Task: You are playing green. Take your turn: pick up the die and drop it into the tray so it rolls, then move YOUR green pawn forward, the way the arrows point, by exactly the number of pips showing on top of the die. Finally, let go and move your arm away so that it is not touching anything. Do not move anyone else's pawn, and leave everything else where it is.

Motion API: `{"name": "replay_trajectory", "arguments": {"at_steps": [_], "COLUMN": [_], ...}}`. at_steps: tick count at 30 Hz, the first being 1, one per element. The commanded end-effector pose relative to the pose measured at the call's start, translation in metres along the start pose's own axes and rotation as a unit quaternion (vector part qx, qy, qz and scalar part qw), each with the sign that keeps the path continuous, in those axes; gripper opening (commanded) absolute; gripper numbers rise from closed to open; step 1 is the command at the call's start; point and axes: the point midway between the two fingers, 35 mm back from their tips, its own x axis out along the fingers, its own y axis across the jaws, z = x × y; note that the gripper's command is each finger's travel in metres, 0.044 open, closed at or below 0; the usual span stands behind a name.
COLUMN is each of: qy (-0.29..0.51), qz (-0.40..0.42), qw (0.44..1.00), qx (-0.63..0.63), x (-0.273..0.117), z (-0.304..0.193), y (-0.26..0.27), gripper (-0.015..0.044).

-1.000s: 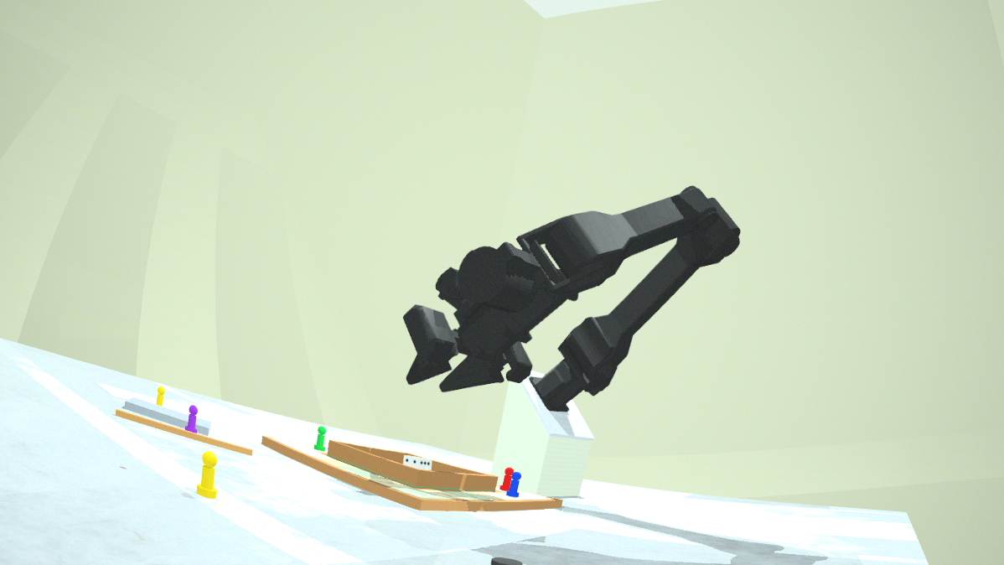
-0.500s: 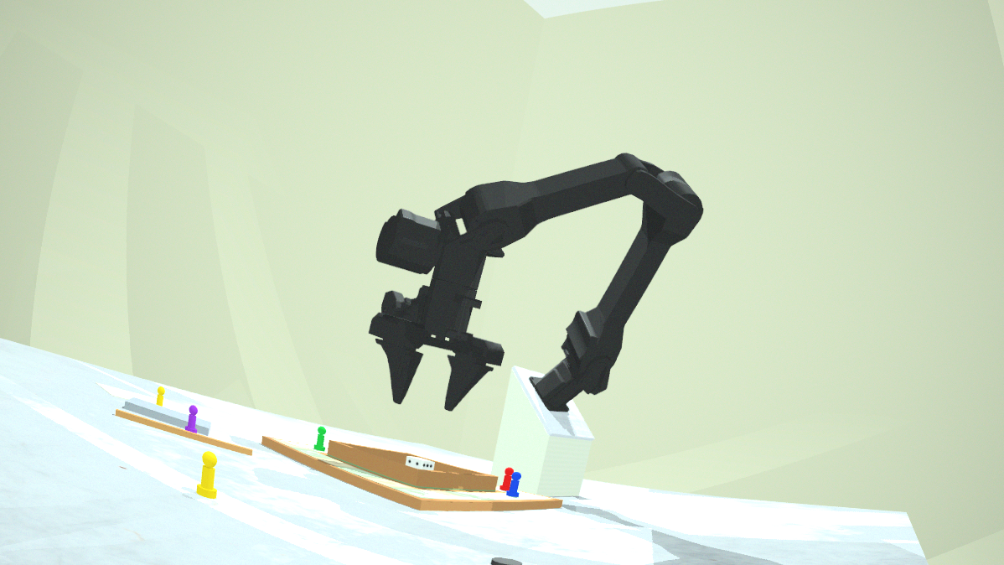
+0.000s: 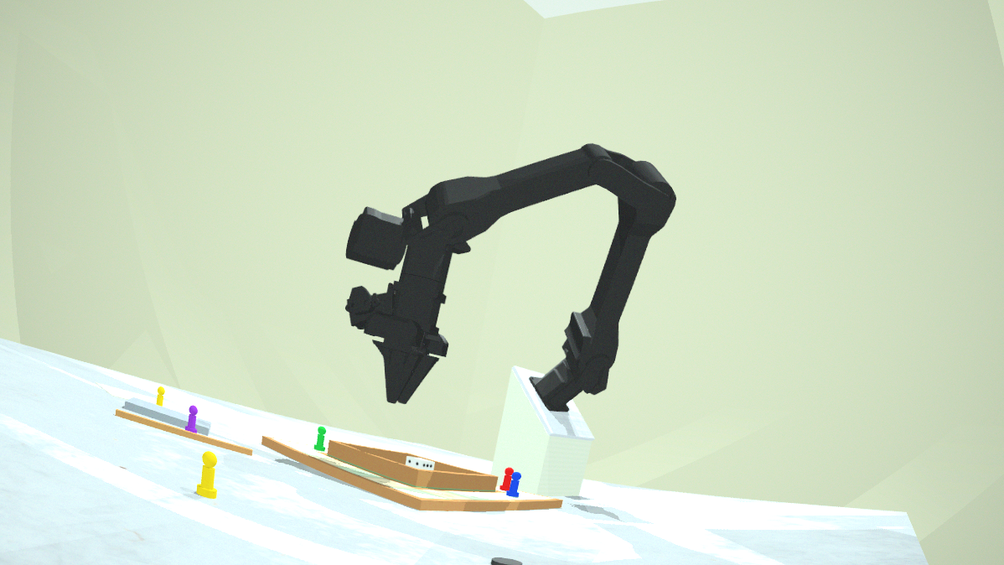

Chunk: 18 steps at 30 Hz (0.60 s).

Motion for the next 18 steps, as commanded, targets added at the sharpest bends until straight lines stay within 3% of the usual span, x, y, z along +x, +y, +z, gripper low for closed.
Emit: {"name": "replay_trajectory", "arguments": {"at_steps": [1,6,13,18], "qy": [0.004,0.003,-0.006,-0.006], "qz": [0.009,0.018,0.029,0.029], "qw": [0.976,0.897,0.727,0.722], "qx": [-0.220,-0.442,-0.686,-0.691], "x": [0.007,0.015,0.028,0.029], "z": [0.027,0.056,0.092,0.093], "y": [0.004,0.006,0.003,0.003], "gripper": [0.0200,0.0200,0.0200,0.0200]}}
